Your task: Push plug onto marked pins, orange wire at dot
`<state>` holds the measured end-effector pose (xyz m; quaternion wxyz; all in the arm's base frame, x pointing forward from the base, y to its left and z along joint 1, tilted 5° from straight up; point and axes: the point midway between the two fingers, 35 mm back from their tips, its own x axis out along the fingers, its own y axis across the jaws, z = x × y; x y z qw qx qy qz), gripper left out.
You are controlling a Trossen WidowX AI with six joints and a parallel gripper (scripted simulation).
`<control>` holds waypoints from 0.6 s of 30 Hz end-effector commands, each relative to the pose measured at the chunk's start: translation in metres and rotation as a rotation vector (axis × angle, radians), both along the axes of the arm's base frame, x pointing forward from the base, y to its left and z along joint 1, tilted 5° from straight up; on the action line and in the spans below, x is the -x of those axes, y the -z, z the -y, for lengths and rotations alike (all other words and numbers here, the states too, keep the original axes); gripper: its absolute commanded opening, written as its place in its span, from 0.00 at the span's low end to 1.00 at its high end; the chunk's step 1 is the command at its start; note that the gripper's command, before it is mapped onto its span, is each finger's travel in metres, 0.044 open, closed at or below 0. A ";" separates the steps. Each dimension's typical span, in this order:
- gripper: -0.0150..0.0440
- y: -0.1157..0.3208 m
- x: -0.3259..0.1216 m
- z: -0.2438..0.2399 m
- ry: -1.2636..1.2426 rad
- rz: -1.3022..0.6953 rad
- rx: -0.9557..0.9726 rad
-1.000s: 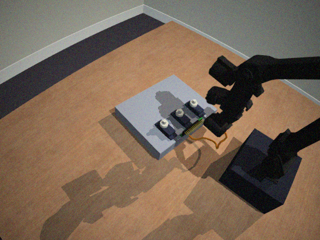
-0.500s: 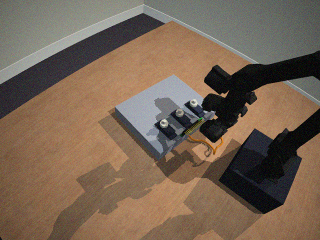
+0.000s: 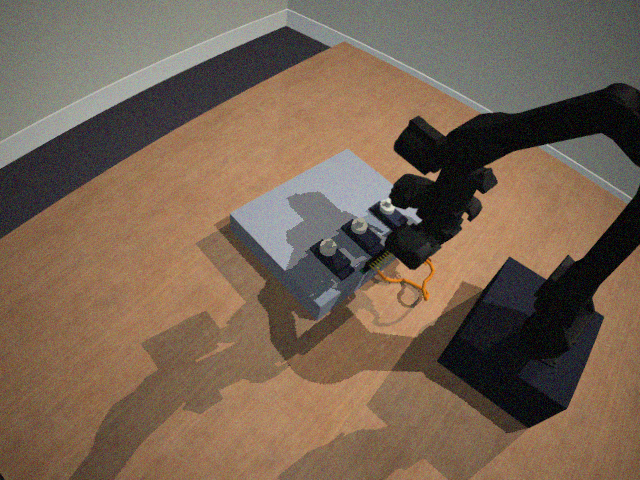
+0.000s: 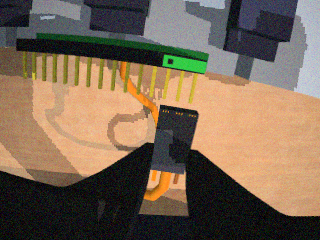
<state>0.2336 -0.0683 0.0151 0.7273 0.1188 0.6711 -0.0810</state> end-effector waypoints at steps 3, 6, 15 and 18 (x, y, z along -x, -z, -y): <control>0.25 0.000 -0.004 0.000 0.002 0.001 0.003; 0.25 0.000 -0.005 0.001 0.002 0.001 0.003; 0.25 -0.001 -0.010 0.003 0.002 0.002 0.003; 0.25 -0.001 -0.012 0.004 0.002 0.002 0.003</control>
